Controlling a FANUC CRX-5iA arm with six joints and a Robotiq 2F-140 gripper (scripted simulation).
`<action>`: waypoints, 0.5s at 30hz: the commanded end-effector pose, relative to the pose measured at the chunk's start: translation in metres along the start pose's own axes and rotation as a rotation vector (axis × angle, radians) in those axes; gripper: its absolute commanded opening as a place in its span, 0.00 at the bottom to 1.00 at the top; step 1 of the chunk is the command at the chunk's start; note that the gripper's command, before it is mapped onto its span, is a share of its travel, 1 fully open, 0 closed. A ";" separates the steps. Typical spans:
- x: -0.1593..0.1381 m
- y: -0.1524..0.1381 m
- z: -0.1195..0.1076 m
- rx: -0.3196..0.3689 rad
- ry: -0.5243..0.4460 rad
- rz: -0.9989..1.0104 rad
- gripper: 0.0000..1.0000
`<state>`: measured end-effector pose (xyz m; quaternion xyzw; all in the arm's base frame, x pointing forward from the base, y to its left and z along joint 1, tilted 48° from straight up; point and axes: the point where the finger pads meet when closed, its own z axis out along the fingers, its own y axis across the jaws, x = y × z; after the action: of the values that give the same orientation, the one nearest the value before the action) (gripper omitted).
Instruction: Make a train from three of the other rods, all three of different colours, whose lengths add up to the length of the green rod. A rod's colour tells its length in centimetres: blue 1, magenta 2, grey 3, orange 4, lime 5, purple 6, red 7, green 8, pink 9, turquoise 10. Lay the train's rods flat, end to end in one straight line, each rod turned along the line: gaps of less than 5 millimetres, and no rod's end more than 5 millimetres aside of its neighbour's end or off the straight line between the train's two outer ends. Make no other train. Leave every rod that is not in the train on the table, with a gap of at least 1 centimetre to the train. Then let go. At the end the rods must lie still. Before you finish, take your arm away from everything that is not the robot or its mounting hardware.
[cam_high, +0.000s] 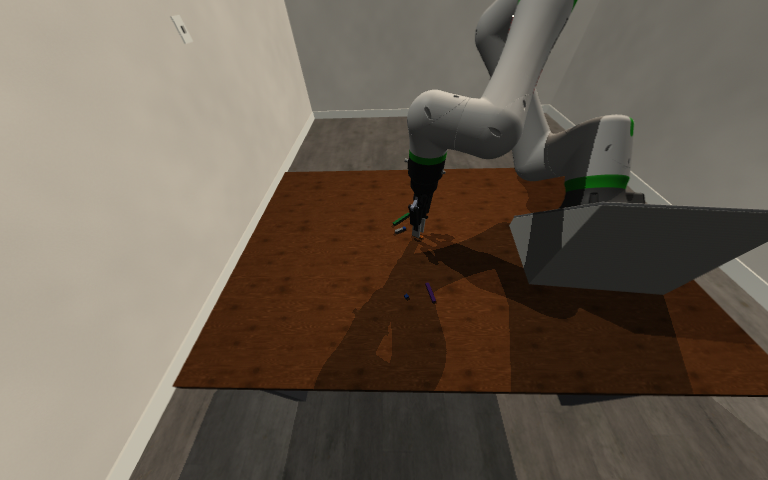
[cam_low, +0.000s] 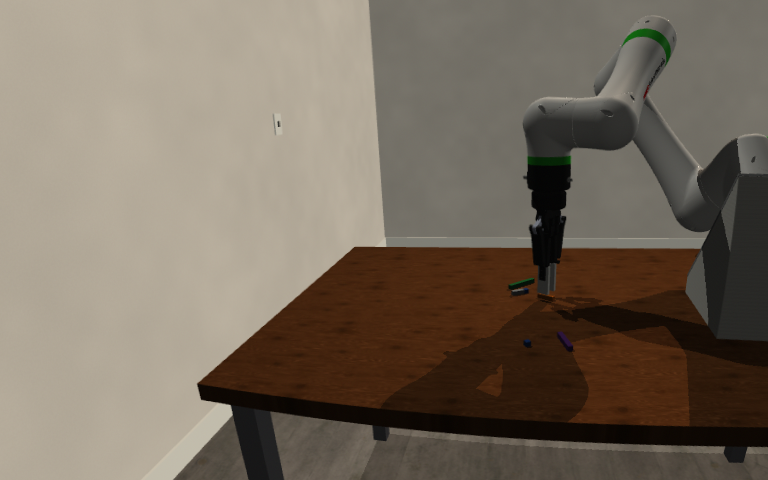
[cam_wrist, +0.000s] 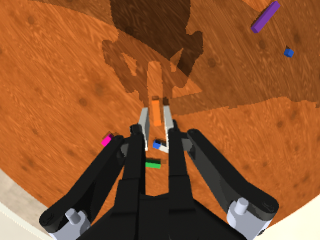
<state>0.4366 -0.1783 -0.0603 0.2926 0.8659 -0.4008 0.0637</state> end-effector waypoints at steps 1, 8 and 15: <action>0.000 0.000 0.000 0.000 0.000 0.000 0.15; 0.000 0.000 0.002 0.000 0.000 0.000 0.15; 0.000 0.000 0.008 0.000 0.000 0.000 0.15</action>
<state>0.4357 -0.1831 -0.0646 0.2926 0.8659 -0.4008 0.0636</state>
